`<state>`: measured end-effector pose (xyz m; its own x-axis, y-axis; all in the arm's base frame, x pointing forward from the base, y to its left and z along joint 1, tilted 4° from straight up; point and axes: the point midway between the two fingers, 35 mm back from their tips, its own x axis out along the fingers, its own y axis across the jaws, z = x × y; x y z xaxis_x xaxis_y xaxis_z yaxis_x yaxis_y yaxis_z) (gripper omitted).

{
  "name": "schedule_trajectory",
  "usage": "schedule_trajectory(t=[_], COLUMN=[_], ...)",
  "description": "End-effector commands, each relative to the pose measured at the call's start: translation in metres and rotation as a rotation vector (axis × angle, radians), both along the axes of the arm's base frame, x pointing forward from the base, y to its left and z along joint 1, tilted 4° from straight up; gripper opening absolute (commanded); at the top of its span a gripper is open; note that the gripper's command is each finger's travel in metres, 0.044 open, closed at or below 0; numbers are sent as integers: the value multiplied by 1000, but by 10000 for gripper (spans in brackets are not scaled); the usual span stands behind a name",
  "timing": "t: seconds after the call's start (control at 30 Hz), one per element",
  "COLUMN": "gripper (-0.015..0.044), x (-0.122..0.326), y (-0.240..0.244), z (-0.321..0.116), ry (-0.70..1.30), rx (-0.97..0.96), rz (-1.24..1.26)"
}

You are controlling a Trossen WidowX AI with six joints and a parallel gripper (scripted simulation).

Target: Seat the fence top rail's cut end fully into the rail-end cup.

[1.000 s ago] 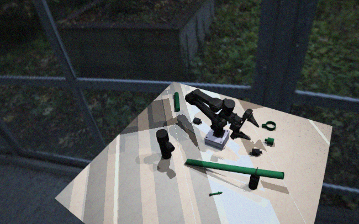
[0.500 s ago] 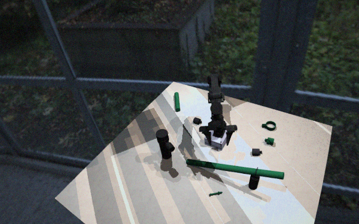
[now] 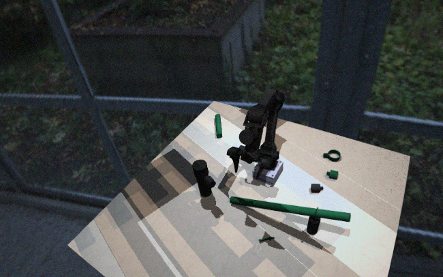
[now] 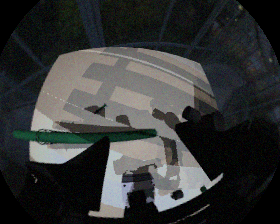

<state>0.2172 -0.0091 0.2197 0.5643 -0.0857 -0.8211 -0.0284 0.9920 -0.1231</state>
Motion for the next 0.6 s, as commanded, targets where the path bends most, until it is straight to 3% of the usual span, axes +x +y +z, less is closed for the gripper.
schedule_trajectory(t=[0.0,0.4,0.57], gripper=[440,440,440], x=[10,25,23], y=[-22,-130,-145], z=[-2,-12,-14], ry=[28,226,261], rx=[-123,-665,-724], rz=[100,667,738])
